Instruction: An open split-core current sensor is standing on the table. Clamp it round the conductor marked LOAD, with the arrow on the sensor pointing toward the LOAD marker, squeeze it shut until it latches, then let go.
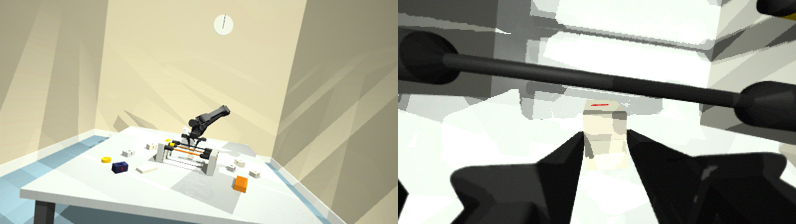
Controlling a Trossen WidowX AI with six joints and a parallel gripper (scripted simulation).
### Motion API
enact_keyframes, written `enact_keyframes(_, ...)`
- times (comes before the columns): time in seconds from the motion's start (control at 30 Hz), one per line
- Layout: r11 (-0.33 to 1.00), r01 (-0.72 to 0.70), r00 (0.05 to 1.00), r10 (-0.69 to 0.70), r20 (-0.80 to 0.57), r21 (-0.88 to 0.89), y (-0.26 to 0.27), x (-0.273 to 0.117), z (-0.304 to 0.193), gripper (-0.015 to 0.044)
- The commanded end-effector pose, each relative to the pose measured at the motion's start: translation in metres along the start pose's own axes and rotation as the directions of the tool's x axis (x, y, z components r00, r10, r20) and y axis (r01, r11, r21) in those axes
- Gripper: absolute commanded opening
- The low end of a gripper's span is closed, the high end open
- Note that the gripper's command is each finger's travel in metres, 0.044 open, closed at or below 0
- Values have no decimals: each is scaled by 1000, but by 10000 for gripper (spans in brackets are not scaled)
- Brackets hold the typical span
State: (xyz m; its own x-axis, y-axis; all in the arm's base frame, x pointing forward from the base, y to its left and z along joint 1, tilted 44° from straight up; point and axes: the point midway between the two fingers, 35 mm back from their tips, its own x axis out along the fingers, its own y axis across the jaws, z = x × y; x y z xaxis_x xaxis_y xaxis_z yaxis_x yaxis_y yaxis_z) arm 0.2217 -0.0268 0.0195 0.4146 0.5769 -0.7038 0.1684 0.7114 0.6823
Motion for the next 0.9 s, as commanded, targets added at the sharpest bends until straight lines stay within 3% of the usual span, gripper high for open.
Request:
enact_keyframes(0.0, 1000, -1, 1000, 1, 2, -2, 3, -5, -15, 0)
enact_keyframes(0.37, 1000, -3, 1000, 3, 0, 2, 8, -10, -41, 0)
enact_keyframes(0.77, 1000, -4, 1000, 4, -5, 8, 7, -9, -38, 315)
enact_keyframes(0.87, 1000, -4, 1000, 4, -5, 8, 7, -9, -38, 325)
